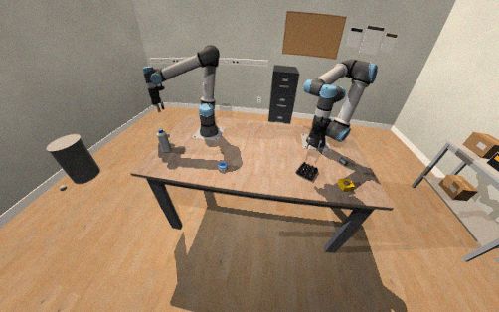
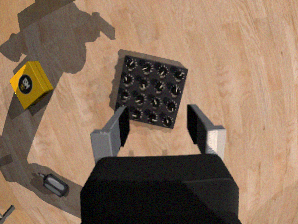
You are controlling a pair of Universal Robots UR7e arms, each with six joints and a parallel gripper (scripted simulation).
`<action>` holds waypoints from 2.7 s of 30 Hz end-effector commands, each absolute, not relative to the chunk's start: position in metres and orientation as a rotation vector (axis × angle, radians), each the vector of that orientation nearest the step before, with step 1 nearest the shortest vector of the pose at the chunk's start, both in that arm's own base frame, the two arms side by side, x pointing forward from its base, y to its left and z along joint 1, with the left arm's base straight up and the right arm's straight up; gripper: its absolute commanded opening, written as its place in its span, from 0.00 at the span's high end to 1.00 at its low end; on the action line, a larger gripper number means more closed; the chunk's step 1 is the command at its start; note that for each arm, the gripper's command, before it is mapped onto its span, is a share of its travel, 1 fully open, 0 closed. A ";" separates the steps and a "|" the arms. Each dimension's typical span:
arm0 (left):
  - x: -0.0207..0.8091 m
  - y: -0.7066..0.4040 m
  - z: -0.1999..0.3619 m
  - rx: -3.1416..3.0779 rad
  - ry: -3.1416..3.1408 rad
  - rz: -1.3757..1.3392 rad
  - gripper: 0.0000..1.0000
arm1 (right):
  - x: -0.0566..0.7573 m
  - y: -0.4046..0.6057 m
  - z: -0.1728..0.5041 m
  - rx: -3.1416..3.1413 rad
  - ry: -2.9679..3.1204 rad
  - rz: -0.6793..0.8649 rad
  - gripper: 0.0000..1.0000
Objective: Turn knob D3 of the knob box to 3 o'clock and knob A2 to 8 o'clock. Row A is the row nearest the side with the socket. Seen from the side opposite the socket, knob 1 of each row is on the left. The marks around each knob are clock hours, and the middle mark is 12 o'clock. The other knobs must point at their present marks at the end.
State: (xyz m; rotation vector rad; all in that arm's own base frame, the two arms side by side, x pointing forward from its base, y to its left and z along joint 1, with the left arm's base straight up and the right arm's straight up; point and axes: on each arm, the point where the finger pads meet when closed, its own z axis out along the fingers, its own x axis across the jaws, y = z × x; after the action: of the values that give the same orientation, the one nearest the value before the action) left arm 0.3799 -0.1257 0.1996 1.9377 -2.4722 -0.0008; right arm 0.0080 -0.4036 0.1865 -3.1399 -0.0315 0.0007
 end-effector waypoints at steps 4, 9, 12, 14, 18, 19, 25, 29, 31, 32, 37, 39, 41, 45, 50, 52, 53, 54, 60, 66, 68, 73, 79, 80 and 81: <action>0.358 -0.118 0.200 1.938 -2.473 0.002 0.00 | 0.008 -0.404 0.187 -3.141 -0.031 0.000 0.00; 0.342 -0.111 0.200 1.938 -2.473 0.002 0.00 | 0.008 -0.404 0.187 -3.141 -0.031 0.000 0.00; 0.329 -0.106 0.200 1.938 -2.473 0.002 0.00 | 0.008 -0.404 0.187 -3.141 -0.031 0.000 0.00; 0.321 -0.103 0.200 1.938 -2.473 0.002 0.00 | 0.008 -0.404 0.187 -3.141 -0.031 0.000 0.00; 0.304 -0.096 0.200 1.938 -2.473 0.001 0.00 | 0.008 -0.404 0.187 -3.141 -0.031 0.000 0.00; 0.300 -0.095 0.200 1.938 -2.473 0.001 0.00 | 0.008 -0.404 0.187 -3.141 -0.031 0.000 0.00; 0.285 -0.089 0.200 1.938 -2.473 0.001 0.00 | 0.008 -0.404 0.187 -3.141 -0.031 0.000 0.00; 0.272 -0.084 0.200 1.938 -2.473 0.001 0.00 | 0.008 -0.404 0.187 -3.141 -0.031 0.000 0.00; 0.266 -0.082 0.200 1.938 -2.473 0.001 0.00 | 0.008 -0.404 0.187 -3.141 -0.031 0.000 0.00; 0.263 -0.081 0.200 1.938 -2.473 0.001 0.00 | 0.008 -0.404 0.187 -3.141 -0.031 0.000 0.00; 0.252 -0.076 0.200 1.938 -2.473 0.001 0.00 | 0.008 -0.404 0.187 -3.141 -0.031 0.000 0.00; 0.252 -0.076 0.200 1.938 -2.473 0.001 0.00 | 0.008 -0.404 0.187 -3.141 -0.031 0.000 0.00; 0.249 -0.075 0.200 1.938 -2.473 0.001 0.00 | 0.008 -0.404 0.187 -3.141 -0.031 0.000 0.00; 0.244 -0.073 0.200 1.938 -2.473 0.001 0.00 | 0.008 -0.404 0.187 -3.141 -0.031 0.000 0.00; 0.241 -0.072 0.200 1.938 -2.473 0.001 0.00 | 0.008 -0.404 0.187 -3.141 -0.031 0.000 0.00; 0.241 -0.072 0.200 1.938 -2.473 0.001 0.00 | 0.008 -0.404 0.187 -3.141 -0.031 0.000 0.00; 0.240 -0.072 0.200 1.938 -2.473 0.001 0.00 | 0.008 -0.404 0.187 -3.141 -0.031 0.000 0.00; 0.240 -0.072 0.200 1.938 -2.473 0.001 0.00 | 0.008 -0.404 0.187 -3.141 -0.031 0.000 0.00; 0.240 -0.072 0.200 1.938 -2.473 0.001 0.00 | 0.008 -0.404 0.187 -3.141 -0.031 0.000 0.00; 0.240 -0.072 0.200 1.938 -2.473 0.001 0.00 | 0.008 -0.404 0.187 -3.141 -0.031 0.000 0.00; 0.240 -0.072 0.200 1.938 -2.473 0.001 0.00 | 0.008 -0.404 0.187 -3.141 -0.031 0.000 0.00; 0.240 -0.072 0.200 1.938 -2.473 0.001 0.00 | 0.008 -0.404 0.187 -3.141 -0.031 0.000 0.00; 0.240 -0.072 0.200 1.938 -2.473 0.001 0.00 | 0.008 -0.404 0.187 -3.141 -0.031 0.000 0.00; 0.240 -0.072 0.200 1.938 -2.473 0.001 0.00 | 0.008 -0.404 0.187 -3.141 -0.031 0.000 0.00; 0.240 -0.072 0.200 1.938 -2.473 0.001 0.00 | 0.008 -0.404 0.187 -3.141 -0.031 0.000 0.00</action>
State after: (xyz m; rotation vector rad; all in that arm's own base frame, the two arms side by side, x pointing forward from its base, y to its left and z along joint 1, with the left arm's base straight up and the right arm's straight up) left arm 0.2402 -0.0714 0.2000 1.9380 -2.4724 0.0000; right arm 0.0080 -0.4036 0.1865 -3.1399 -0.0315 0.0007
